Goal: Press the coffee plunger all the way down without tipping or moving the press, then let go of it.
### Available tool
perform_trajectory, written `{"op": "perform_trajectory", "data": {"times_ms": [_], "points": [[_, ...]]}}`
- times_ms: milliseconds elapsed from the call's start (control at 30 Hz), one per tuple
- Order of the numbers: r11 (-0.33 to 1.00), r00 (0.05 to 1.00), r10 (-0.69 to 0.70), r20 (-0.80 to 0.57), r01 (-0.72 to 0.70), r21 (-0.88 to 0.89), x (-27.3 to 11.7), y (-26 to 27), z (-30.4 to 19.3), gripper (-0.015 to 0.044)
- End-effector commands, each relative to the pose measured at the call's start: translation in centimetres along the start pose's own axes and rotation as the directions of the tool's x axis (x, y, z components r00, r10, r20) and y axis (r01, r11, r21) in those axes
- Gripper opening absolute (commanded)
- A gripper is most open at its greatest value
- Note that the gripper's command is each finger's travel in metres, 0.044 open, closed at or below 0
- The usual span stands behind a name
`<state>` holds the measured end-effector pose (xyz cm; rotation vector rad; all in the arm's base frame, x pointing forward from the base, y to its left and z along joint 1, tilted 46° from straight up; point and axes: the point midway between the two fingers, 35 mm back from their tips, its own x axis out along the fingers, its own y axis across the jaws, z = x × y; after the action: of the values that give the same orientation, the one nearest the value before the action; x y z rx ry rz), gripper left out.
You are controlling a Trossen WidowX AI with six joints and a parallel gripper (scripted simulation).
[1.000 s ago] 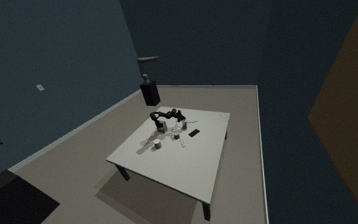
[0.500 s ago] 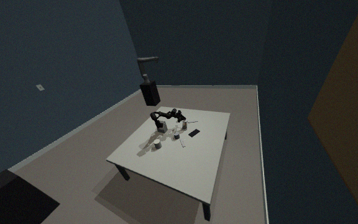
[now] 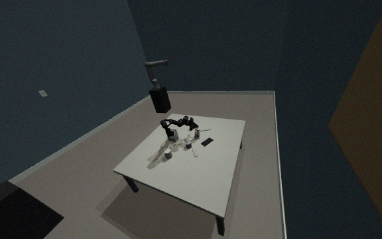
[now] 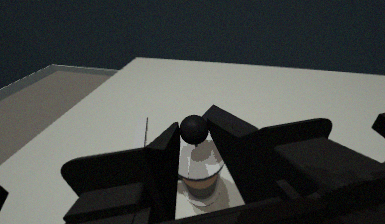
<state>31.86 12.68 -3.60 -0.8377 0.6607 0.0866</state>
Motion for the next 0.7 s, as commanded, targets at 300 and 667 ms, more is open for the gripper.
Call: {"op": "perform_trajectory", "data": {"times_ms": [300,667], "points": [[1.000,1.000,0.001,-0.002,-0.001,0.000,0.0,0.0,0.0,0.0412],[1.000,1.000,0.006,-0.015,-0.006,-0.002,-3.5,0.1,3.4,0.0440]]}}
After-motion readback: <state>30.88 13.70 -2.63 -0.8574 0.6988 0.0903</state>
